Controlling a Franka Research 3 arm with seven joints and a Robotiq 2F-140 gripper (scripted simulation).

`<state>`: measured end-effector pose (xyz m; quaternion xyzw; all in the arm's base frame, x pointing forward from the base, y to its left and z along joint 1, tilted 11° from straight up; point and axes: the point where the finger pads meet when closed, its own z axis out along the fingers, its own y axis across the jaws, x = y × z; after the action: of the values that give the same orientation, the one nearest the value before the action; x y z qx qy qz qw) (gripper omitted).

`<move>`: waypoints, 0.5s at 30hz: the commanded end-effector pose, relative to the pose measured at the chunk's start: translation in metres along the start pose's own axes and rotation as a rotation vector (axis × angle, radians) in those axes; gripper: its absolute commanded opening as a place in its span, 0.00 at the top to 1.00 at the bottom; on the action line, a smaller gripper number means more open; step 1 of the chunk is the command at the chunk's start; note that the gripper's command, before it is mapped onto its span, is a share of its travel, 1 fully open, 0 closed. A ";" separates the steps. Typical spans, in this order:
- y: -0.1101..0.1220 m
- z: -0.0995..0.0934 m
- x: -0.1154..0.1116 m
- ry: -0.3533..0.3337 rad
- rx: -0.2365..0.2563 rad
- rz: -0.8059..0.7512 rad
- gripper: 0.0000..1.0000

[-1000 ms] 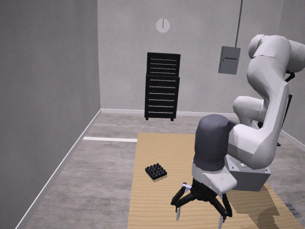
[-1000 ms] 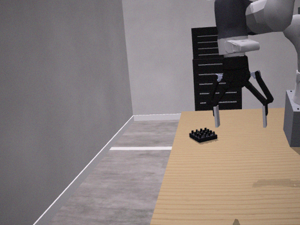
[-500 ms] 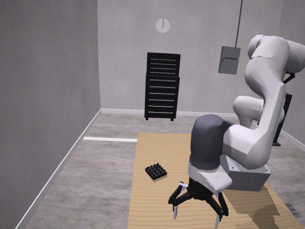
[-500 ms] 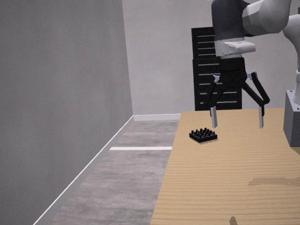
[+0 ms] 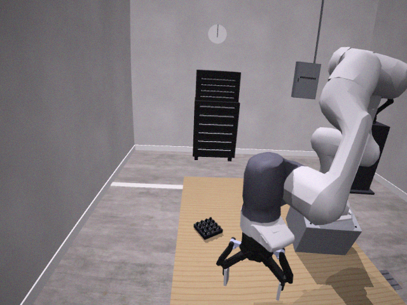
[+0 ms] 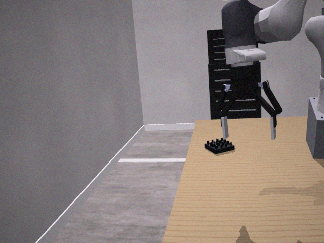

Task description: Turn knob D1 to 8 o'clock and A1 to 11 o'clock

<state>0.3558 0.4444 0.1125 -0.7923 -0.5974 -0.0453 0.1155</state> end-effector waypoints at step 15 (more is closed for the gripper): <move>0.038 0.009 -0.021 0.008 -0.004 0.046 0.00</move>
<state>0.3844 0.4151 0.0938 -0.8119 -0.5703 -0.0430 0.1167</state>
